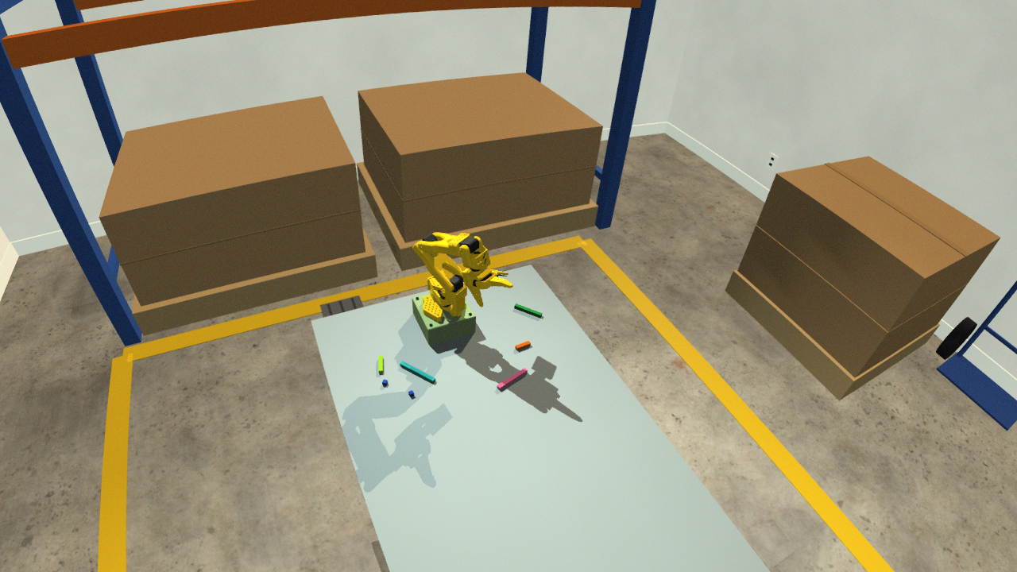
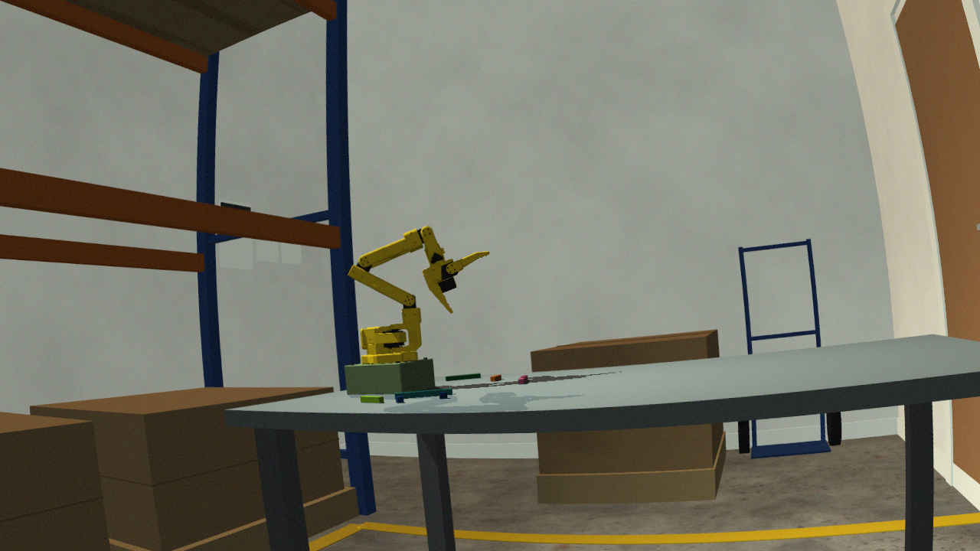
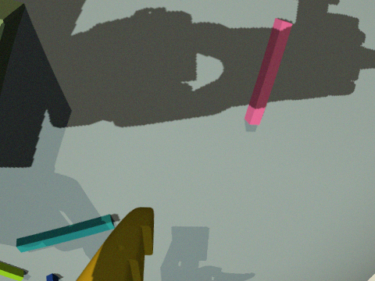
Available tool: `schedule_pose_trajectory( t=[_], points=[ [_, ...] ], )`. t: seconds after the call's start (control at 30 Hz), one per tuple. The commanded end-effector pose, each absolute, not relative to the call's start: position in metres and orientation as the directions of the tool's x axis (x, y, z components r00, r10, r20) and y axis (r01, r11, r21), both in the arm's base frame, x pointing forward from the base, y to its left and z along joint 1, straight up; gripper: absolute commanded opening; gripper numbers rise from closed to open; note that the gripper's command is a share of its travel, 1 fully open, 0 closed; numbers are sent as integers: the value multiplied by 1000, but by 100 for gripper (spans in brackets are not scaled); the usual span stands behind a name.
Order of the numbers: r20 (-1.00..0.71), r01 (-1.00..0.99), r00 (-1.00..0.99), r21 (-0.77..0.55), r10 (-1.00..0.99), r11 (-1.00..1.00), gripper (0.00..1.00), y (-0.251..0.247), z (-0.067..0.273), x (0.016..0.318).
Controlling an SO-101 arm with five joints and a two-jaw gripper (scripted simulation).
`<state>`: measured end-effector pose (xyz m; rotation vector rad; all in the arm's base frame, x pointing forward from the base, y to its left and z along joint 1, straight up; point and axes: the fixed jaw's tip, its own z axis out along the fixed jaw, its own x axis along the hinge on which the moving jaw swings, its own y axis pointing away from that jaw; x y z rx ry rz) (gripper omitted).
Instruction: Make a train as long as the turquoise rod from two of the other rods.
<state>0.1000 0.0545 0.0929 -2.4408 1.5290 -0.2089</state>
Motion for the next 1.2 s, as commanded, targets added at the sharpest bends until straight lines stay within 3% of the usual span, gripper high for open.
schedule_pose_trajectory(
  t=[0.0,0.37,1.17],
  points=[
    [-16,-864,439,-281,-898,-418,100,56,91,99],
    [-16,-857,455,-279,-890,-433,100,58,92,100],
    [-15,-707,684,-257,-729,-659,100,105,96,100]
  ],
)
